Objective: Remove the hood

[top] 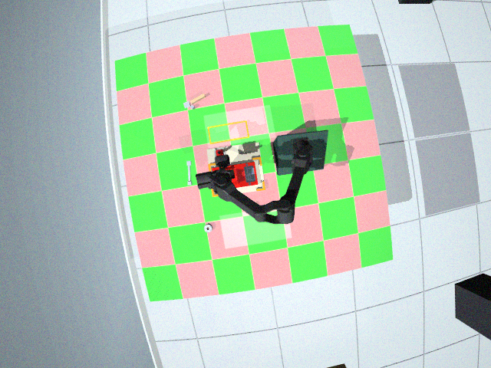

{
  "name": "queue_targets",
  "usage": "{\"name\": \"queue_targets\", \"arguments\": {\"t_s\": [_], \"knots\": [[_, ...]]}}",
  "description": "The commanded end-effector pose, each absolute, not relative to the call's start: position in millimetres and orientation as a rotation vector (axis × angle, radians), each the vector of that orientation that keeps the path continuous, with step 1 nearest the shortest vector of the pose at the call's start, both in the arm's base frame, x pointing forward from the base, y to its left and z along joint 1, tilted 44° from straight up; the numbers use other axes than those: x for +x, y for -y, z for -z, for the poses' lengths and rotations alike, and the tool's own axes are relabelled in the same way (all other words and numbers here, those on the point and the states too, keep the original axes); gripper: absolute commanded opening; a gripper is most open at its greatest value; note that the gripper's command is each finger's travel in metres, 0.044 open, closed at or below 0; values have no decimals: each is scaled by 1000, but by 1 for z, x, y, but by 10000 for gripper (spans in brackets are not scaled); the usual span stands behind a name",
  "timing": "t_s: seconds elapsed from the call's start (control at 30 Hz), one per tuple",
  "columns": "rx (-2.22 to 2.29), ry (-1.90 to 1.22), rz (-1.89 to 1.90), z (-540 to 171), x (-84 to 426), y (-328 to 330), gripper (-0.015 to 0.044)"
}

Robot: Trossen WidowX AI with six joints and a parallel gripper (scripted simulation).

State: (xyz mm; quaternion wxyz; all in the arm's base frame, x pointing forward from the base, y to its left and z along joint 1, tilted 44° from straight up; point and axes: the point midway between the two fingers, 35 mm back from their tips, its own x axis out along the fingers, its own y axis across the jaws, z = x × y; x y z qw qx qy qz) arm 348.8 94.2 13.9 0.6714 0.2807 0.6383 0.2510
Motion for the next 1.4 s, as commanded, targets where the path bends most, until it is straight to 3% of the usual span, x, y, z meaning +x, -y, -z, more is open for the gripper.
{"name": "queue_targets", "arguments": {"t_s": [0.0,0.13,0.27,0.57,0.93,1.37], "knots": [[635,-1437,-562,-12,349,-95,440],[635,-1437,-563,-11,349,-97,440],[633,-1438,-566,-12,349,-96,335],[633,-1438,-566,-12,349,-96,275],[632,-1438,-565,-16,349,-92,0],[632,-1438,-565,-22,348,-86,0]]}}
